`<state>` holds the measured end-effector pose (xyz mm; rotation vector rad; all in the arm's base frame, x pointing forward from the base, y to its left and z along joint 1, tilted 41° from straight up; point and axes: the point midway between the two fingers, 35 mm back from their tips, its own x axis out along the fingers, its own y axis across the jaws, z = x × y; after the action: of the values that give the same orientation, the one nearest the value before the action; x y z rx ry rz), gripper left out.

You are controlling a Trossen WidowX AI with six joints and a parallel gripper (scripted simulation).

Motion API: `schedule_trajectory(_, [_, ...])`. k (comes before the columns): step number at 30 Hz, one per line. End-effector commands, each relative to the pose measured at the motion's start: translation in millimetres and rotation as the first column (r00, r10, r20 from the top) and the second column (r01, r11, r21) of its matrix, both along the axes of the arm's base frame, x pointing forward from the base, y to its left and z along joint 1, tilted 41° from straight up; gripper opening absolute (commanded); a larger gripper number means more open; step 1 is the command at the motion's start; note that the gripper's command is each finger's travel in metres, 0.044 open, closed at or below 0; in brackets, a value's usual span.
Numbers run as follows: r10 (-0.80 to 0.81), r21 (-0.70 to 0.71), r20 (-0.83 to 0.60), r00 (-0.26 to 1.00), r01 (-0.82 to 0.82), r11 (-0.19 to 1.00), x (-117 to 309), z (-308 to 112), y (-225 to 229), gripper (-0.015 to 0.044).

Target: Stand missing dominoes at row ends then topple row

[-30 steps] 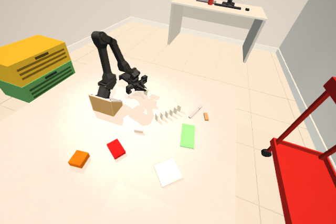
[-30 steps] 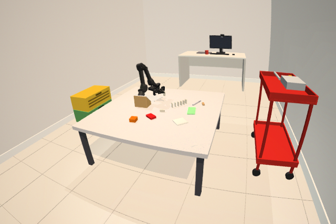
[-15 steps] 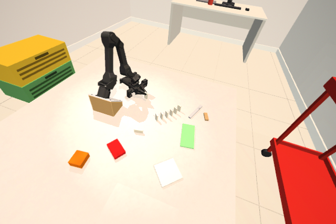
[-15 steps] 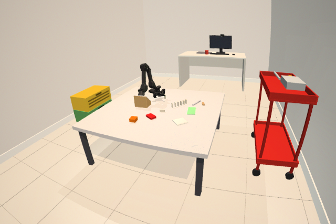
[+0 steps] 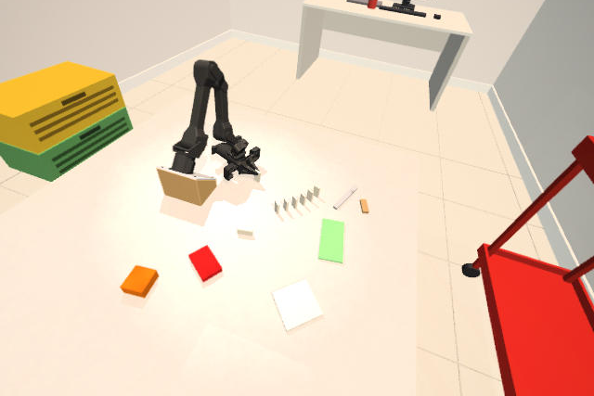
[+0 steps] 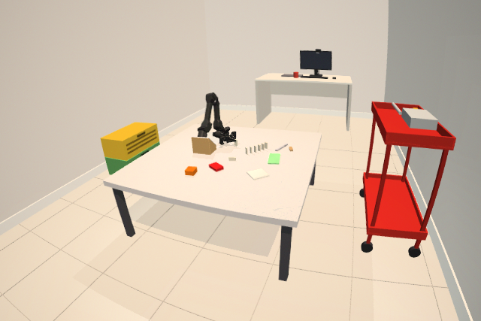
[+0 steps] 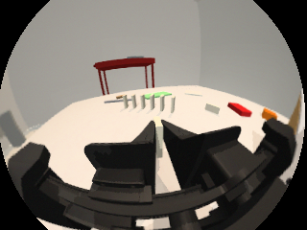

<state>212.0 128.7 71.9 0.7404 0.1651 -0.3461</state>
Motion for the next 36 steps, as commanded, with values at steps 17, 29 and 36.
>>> schedule_trajectory(17, [-0.001, -0.005, 0.004, 1.0, 0.001, 1.0, 0, -8, 3, 0.0151])
schedule_trajectory(29, [-0.001, -0.005, 0.003, 1.0, 0.001, 1.0, 0, -5, 1, 0.044])
schedule_trajectory(36, [0.002, -0.006, -0.001, 1.0, -0.002, 1.0, -3, 27, -26, 0.044])
